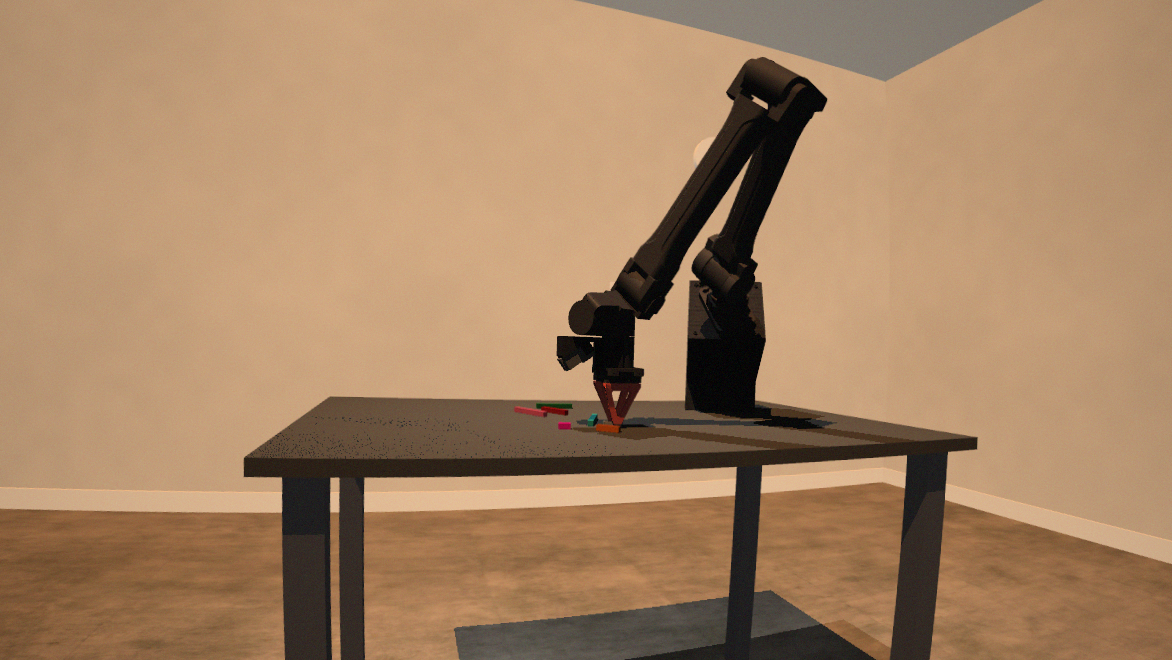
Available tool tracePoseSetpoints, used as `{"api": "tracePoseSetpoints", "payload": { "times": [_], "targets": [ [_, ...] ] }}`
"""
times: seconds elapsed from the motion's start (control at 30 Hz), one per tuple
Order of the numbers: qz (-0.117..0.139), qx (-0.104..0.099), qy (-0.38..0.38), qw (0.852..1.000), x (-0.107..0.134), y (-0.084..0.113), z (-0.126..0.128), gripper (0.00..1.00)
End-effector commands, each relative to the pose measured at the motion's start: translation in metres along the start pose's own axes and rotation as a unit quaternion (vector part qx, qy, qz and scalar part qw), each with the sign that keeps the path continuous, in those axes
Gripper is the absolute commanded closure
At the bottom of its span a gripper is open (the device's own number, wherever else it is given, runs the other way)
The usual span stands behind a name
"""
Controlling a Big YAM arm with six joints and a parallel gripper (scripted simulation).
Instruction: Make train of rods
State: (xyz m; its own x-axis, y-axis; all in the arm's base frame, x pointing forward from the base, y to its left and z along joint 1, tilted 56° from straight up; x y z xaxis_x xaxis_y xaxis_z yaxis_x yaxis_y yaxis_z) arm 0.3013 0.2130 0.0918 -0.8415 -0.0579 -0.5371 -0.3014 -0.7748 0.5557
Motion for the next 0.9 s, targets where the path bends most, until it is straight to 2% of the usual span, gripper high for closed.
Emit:
{"api": "tracePoseSetpoints", "payload": {
  "times": [0.0, 0.87],
  "targets": [
    [-0.004, -0.002, -0.003, 1.0, -0.0062, -0.0056, 0.0021, 0.76],
    [-0.005, 0.0, -0.007, 1.0, -0.0056, -0.0055, -0.0005, 0.76]
  ]
}}
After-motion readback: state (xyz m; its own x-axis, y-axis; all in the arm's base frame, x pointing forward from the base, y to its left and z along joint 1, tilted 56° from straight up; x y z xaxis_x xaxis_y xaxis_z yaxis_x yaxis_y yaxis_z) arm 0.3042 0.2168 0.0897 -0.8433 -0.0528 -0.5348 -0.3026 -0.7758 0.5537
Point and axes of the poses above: the point where the finger pads meet when closed, its own y axis back along the fingers, its own z axis across the jaws, x = y × z, the point moved 1 cm from there along y, back along the fingers, and after that the axes turned 15 degrees about y, right-handed, at the moved point
